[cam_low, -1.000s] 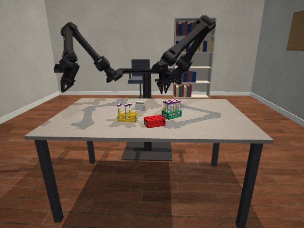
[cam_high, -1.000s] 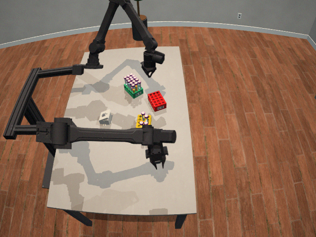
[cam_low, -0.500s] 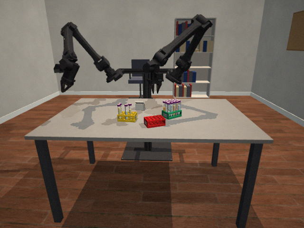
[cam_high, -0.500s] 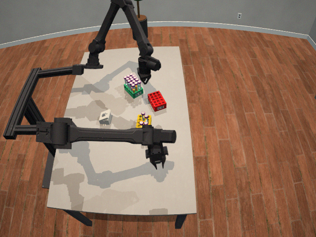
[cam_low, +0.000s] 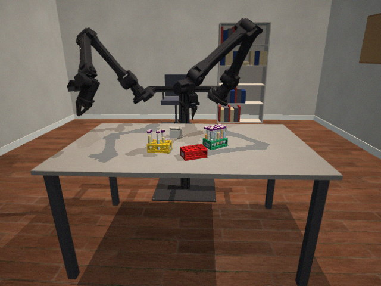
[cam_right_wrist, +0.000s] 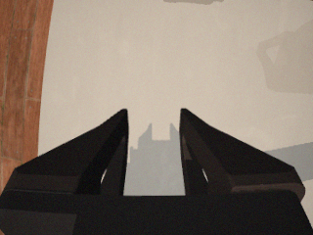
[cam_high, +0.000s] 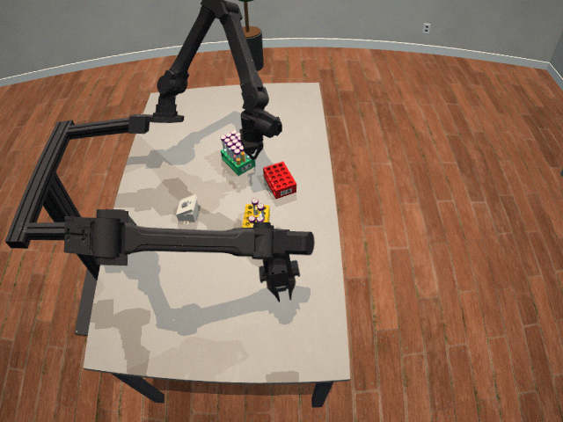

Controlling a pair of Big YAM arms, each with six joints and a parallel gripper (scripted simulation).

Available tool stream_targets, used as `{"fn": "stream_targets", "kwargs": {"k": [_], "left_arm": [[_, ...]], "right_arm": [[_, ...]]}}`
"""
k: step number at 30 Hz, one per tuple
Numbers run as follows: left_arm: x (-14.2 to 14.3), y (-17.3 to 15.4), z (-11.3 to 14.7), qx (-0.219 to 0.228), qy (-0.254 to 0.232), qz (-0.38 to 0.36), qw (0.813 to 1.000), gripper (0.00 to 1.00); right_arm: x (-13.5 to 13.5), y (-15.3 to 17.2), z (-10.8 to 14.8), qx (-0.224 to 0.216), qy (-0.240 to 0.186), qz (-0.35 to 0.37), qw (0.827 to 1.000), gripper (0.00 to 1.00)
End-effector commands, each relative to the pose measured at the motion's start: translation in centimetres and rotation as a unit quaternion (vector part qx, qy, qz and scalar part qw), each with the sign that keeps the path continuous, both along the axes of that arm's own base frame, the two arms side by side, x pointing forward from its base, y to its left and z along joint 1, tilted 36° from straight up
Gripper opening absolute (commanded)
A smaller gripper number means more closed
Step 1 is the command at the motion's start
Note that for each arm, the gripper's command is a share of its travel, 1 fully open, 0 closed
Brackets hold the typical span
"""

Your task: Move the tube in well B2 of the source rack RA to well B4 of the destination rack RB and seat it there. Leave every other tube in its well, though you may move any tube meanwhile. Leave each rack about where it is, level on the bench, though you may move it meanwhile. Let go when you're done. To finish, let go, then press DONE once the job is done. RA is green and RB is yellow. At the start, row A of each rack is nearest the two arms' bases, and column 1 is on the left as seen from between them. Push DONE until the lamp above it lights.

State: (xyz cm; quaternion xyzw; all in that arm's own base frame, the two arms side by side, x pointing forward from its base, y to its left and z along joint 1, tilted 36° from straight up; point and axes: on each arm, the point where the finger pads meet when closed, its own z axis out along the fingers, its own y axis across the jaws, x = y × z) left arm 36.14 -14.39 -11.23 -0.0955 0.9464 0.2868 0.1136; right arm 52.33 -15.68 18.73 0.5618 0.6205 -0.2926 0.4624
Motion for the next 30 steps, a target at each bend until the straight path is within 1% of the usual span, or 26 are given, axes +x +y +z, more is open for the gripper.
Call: {"fn": "stream_targets", "kwargs": {"k": [1, 7, 8, 12, 14, 21, 23, 24, 25, 29, 30], "left_arm": [[0.9, -0.6, 0.3, -0.008, -0.013, 0.003, 1.000, 0.30], [0.9, -0.6, 0.3, -0.008, -0.013, 0.003, 1.000, 0.30], [1.2, -1.4, 1.4, -0.009, -0.005, -0.017, 1.000, 0.30], [1.2, -1.4, 1.3, 0.003, 0.032, -0.071, 0.997, 0.30], [1.2, -1.4, 1.3, 0.003, 0.032, -0.071, 0.997, 0.30], [1.2, -1.4, 1.3, 0.023, 0.096, -0.165, 0.981, 0.30], [1.3, -1.4, 1.3, 0.022, 0.096, -0.167, 0.981, 0.30], [0.3, 0.2, 1.1, 0.023, 0.099, -0.159, 0.982, 0.30], [0.1, 0.8, 1.3, 0.024, 0.099, -0.156, 0.982, 0.30], [-1.4, 2.6, 2.2, 0.025, 0.099, -0.156, 0.982, 0.30], [-1.4, 2.6, 2.2, 0.025, 0.099, -0.156, 0.982, 0.30]], "right_arm": [[0.7, 0.2, 1.2, 0.000, -0.014, 0.002, 1.000, 0.30], [0.7, 0.2, 1.2, 0.000, -0.014, 0.002, 1.000, 0.30], [0.7, 0.2, 1.2, 0.000, -0.014, 0.002, 1.000, 0.30], [0.7, 0.2, 1.2, 0.000, -0.014, 0.002, 1.000, 0.30], [0.7, 0.2, 1.2, 0.000, -0.014, 0.002, 1.000, 0.30], [0.7, 0.2, 1.2, 0.000, -0.014, 0.002, 1.000, 0.30], [0.7, 0.2, 1.2, 0.000, -0.014, 0.002, 1.000, 0.30], [0.7, 0.2, 1.2, 0.000, -0.014, 0.002, 1.000, 0.30], [0.7, 0.2, 1.2, 0.000, -0.014, 0.002, 1.000, 0.30], [0.7, 0.2, 1.2, 0.000, -0.014, 0.002, 1.000, 0.30], [0.7, 0.2, 1.2, 0.000, -0.014, 0.002, 1.000, 0.30]]}}
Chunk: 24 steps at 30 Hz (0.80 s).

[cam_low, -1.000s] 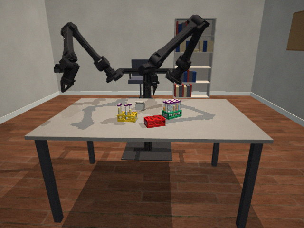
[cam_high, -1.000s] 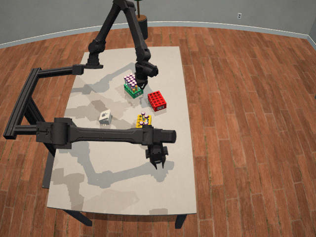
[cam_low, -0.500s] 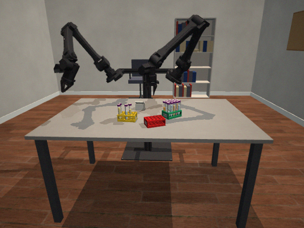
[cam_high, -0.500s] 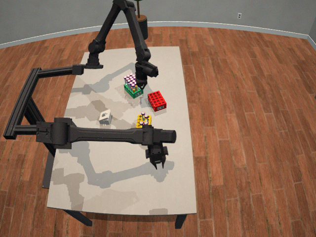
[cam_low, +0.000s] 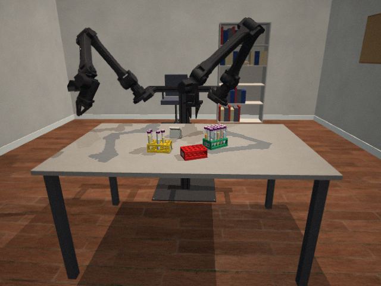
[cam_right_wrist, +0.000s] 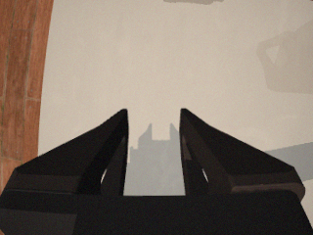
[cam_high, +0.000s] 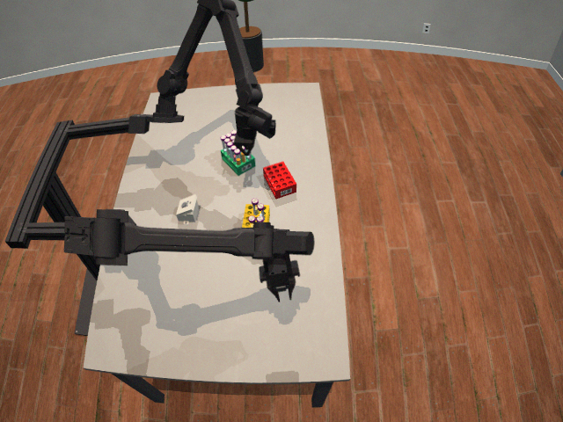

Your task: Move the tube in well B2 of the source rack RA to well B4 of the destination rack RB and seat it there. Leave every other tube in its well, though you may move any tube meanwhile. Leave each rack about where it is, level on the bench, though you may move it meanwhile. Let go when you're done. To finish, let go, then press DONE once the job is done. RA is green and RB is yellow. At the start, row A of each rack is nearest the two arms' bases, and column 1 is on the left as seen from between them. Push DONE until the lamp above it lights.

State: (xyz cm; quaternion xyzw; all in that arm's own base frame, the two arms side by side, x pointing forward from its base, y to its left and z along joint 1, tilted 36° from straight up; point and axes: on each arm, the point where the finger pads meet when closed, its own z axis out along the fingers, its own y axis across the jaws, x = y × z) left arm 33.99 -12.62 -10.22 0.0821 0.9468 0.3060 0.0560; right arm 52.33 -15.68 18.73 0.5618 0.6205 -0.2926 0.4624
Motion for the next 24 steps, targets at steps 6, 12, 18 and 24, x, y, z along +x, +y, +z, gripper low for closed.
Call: {"fn": "stream_targets", "kwargs": {"k": [6, 12, 18, 24], "left_arm": [[-0.9, 2.8, 2.1, -0.009, -0.006, -0.006, 1.000, 0.30], [-2.9, 5.2, 3.2, -0.008, -0.006, -0.006, 1.000, 0.30], [-4.2, 6.7, 4.0, -0.008, -0.006, -0.006, 1.000, 0.30], [-6.1, 8.8, 5.0, -0.007, -0.006, -0.006, 1.000, 0.30]], "right_arm": [[0.7, 0.2, 1.2, 0.000, -0.014, 0.002, 1.000, 0.30], [0.7, 0.2, 1.2, 0.000, -0.014, 0.002, 1.000, 0.30], [0.7, 0.2, 1.2, 0.000, -0.014, 0.002, 1.000, 0.30], [0.7, 0.2, 1.2, 0.000, -0.014, 0.002, 1.000, 0.30]]}}
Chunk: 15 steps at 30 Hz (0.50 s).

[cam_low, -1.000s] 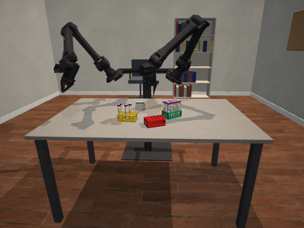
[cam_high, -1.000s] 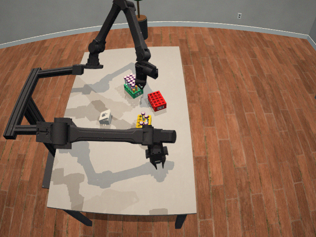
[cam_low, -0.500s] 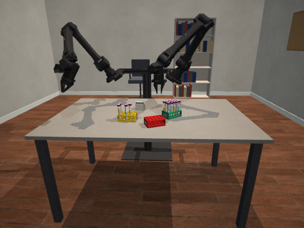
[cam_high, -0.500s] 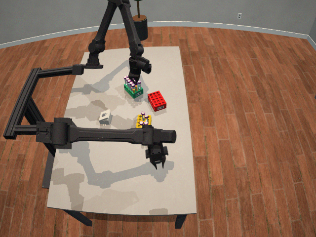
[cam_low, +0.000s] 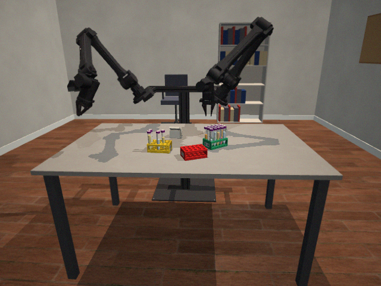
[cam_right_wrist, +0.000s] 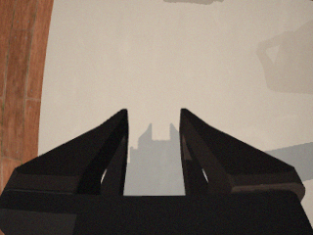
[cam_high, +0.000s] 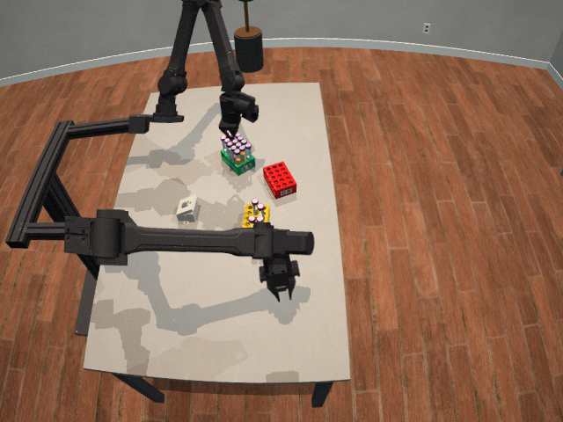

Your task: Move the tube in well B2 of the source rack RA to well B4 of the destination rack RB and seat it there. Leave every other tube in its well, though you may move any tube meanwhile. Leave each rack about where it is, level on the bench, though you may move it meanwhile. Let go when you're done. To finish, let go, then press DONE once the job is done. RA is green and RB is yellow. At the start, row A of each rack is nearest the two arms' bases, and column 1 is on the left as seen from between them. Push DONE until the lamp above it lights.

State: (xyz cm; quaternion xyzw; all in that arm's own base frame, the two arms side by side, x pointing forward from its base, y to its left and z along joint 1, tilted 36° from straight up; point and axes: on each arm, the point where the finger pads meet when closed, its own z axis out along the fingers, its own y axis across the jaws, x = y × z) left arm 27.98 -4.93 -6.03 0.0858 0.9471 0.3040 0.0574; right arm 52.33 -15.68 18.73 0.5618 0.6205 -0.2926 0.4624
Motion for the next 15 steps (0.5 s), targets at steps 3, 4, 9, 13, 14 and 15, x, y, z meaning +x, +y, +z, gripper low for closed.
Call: {"fn": "stream_targets", "kwargs": {"k": [3, 4, 9, 13, 14, 15], "left_arm": [[-1.1, 2.2, 1.4, -0.005, -0.005, -0.002, 1.000, 0.30], [-1.4, 2.6, 1.6, -0.005, -0.005, -0.003, 1.000, 0.30], [-3.0, 4.4, 2.5, -0.005, -0.005, -0.003, 1.000, 0.30], [-3.6, 5.0, 2.8, -0.005, -0.005, -0.003, 1.000, 0.30], [-3.9, 5.3, 3.0, -0.004, -0.005, -0.003, 1.000, 0.30], [-4.3, 5.7, 3.1, -0.003, -0.003, -0.003, 1.000, 0.30]], "right_arm": [[0.7, 0.2, 1.2, 0.000, -0.014, 0.002, 1.000, 0.30], [0.7, 0.2, 1.2, 0.000, -0.014, 0.002, 1.000, 0.30], [0.7, 0.2, 1.2, 0.000, -0.014, 0.002, 1.000, 0.30], [0.7, 0.2, 1.2, 0.000, -0.014, 0.002, 1.000, 0.30], [0.7, 0.2, 1.2, 0.000, -0.014, 0.002, 1.000, 0.30], [0.7, 0.2, 1.2, 0.000, -0.014, 0.002, 1.000, 0.30]]}}
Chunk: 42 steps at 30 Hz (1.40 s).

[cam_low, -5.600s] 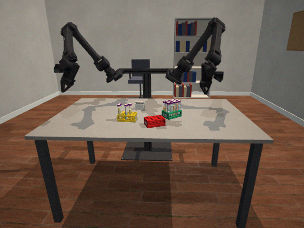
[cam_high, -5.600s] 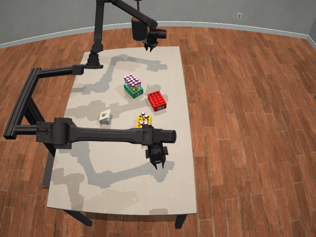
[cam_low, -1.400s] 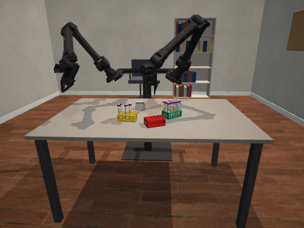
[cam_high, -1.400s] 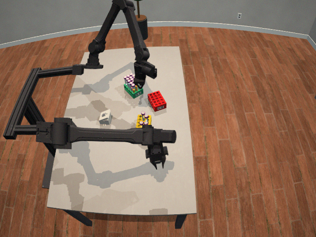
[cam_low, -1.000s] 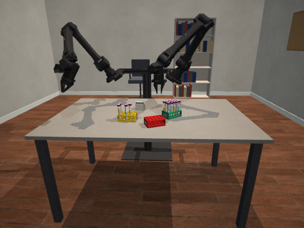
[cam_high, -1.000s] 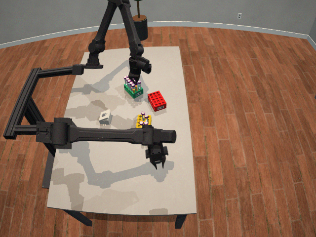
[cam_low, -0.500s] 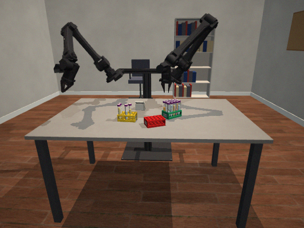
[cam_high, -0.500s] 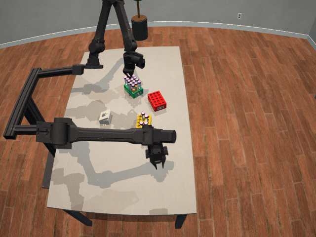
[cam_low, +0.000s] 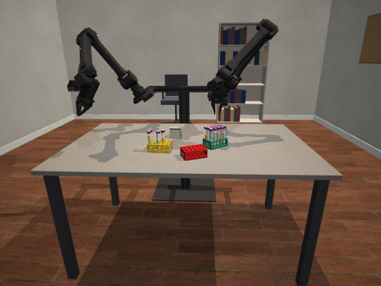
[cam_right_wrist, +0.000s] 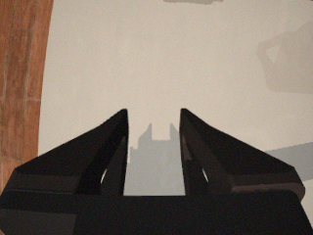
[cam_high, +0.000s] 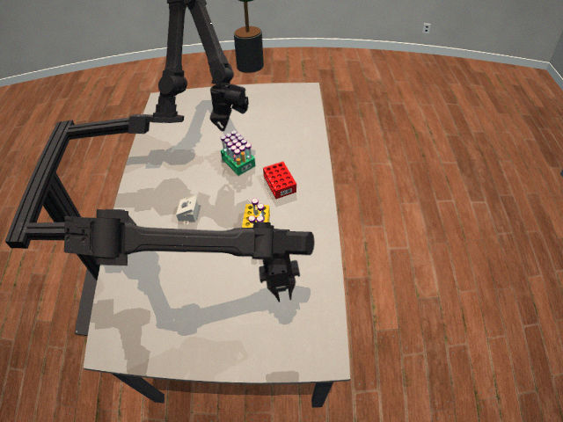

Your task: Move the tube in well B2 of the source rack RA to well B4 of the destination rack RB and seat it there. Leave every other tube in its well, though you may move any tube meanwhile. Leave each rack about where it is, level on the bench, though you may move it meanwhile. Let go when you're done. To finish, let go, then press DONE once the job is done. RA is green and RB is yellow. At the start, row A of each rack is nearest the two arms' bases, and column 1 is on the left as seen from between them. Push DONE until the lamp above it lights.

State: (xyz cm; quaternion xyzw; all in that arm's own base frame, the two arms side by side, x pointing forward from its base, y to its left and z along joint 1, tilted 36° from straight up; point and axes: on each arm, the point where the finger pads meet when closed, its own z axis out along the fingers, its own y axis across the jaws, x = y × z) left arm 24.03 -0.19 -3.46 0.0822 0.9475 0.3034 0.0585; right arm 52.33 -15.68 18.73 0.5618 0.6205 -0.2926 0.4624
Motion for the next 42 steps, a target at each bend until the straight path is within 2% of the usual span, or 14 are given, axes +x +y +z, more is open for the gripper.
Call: {"fn": "stream_targets", "kwargs": {"k": [1, 6, 9, 14, 18, 22, 25, 42], "left_arm": [[-0.8, 1.4, 0.8, -0.001, 0.002, -0.006, 1.000, 0.30], [-2.4, 2.9, 1.5, 0.001, 0.009, -0.006, 1.000, 0.30], [-0.6, 1.7, 1.9, -0.002, 0.000, -0.014, 1.000, 0.30], [-1.6, 1.7, 1.1, 0.001, 0.009, -0.020, 1.000, 0.30], [-0.2, 1.0, 1.3, -0.007, -0.010, -0.015, 1.000, 0.30], [-0.1, 0.8, 1.2, -0.007, -0.013, -0.011, 1.000, 0.30], [-1.7, 2.4, 0.0, 0.002, 0.009, -0.006, 1.000, 0.30], [-1.2, 4.0, -2.5, 0.002, 0.010, -0.006, 1.000, 0.30]], "right_arm": [[0.7, 0.2, 1.2, 0.000, -0.014, 0.002, 1.000, 0.30], [0.7, 0.2, 1.2, 0.000, -0.014, 0.002, 1.000, 0.30], [0.7, 0.2, 1.2, 0.000, -0.014, 0.002, 1.000, 0.30], [0.7, 0.2, 1.2, 0.000, -0.014, 0.002, 1.000, 0.30], [0.7, 0.2, 1.2, 0.000, -0.014, 0.002, 1.000, 0.30], [0.7, 0.2, 1.2, 0.000, -0.014, 0.002, 1.000, 0.30], [0.7, 0.2, 1.2, 0.000, -0.014, 0.002, 1.000, 0.30], [0.7, 0.2, 1.2, 0.000, -0.014, 0.002, 1.000, 0.30]]}}
